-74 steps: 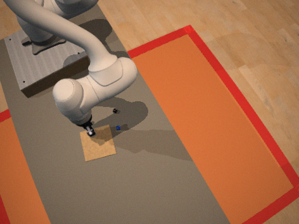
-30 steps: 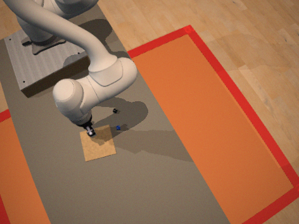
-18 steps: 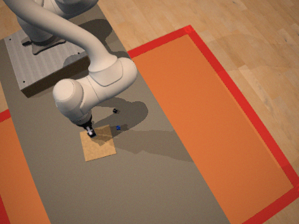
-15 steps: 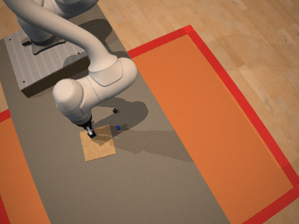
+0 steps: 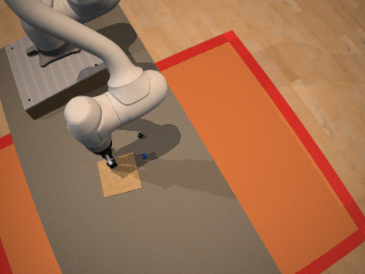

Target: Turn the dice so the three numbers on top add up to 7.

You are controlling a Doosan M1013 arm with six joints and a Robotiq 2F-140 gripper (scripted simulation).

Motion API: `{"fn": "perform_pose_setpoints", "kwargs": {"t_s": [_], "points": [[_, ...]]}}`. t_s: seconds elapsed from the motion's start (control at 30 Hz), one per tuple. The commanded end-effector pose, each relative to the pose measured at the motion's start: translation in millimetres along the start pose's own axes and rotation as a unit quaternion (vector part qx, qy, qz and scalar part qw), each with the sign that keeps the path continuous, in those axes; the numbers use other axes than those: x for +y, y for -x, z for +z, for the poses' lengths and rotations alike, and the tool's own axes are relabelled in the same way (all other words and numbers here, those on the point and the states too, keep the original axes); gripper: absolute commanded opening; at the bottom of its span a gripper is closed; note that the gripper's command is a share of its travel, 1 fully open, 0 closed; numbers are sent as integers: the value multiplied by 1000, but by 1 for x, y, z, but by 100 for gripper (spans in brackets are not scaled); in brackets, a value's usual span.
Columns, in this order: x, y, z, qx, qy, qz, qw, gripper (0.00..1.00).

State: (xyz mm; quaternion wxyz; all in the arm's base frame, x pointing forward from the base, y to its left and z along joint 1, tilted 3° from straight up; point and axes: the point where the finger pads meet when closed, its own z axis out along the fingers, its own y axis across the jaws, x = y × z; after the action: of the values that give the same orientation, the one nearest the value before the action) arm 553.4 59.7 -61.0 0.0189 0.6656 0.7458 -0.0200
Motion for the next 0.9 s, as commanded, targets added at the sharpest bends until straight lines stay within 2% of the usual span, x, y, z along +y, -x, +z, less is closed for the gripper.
{"fn": "perform_pose_setpoints", "kwargs": {"t_s": [0.0,0.17,0.23,0.6,0.87], "points": [[0,0,-5,0,0,0,1000,19],[0,0,-25,0,0,0,1000,19],[0,0,-25,0,0,0,1000,19],[0,0,-79,0,0,0,1000,19],[0,0,-88,0,0,0,1000,19]]}}
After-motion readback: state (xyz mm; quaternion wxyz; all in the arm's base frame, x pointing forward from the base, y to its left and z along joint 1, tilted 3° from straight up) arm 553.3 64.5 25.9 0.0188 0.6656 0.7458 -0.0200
